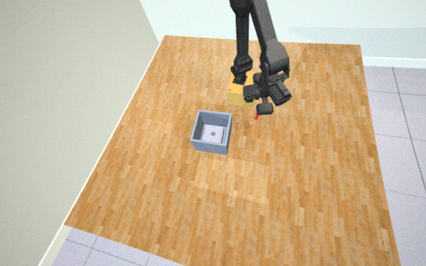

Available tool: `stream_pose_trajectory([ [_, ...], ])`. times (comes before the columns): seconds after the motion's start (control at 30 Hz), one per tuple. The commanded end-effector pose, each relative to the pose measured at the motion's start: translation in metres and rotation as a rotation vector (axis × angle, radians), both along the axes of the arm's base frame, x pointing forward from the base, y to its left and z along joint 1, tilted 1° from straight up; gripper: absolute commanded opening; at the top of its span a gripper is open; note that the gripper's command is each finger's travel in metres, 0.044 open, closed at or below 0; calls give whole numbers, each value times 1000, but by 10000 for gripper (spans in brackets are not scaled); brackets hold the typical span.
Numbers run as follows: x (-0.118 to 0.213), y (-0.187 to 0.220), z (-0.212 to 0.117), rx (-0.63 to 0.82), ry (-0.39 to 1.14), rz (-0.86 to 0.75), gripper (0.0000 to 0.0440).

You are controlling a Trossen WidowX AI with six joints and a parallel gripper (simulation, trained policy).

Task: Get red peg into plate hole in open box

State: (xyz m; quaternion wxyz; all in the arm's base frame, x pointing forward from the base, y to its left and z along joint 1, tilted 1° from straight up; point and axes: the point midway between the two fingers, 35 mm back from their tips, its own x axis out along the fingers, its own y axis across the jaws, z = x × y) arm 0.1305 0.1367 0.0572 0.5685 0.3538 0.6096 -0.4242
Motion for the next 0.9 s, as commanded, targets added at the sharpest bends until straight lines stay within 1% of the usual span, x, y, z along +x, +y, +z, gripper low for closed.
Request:
stream_pose_trajectory([
  [0.0,-1,-3,-9,-28,2,4,438],
  [0.5,2,-7,-55,-81,-24,12,427],
  [0.7,2,-10,-73,-92,-38,-2,413],
  [0.77,2,-10,-79,-94,-42,-5,397],
  [0.8,2,-10,-81,-94,-43,-5,381],
  [0.87,3,-8,-86,-89,-45,-3,333],
])
